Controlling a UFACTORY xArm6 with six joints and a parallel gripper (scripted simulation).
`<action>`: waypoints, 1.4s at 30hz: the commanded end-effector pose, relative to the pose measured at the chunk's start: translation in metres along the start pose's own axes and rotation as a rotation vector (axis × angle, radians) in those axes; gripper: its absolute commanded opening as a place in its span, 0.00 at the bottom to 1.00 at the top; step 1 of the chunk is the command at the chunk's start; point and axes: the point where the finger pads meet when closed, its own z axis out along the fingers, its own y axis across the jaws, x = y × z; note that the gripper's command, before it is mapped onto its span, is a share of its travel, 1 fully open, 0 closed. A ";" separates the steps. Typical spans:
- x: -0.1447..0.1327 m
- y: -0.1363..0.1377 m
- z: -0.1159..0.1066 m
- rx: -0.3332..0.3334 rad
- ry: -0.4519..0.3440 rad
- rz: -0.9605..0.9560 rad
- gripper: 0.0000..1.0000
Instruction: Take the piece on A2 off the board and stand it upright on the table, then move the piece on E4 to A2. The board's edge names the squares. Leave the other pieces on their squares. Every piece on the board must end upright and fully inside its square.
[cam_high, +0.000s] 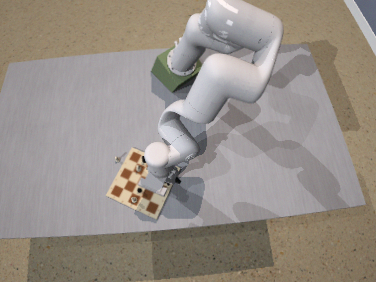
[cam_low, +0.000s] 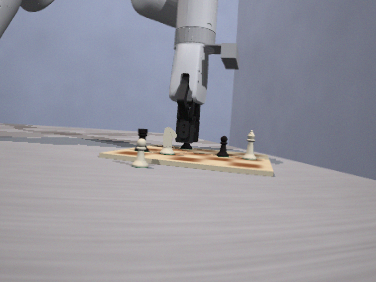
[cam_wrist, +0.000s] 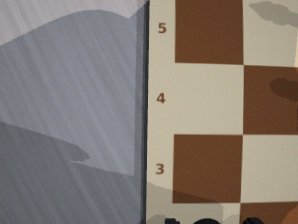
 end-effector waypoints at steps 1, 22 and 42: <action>0.001 0.000 -0.001 0.000 0.003 0.000 0.39; 0.001 0.000 -0.055 0.000 0.003 0.000 0.39; 0.001 0.000 -0.091 0.000 0.003 0.000 1.00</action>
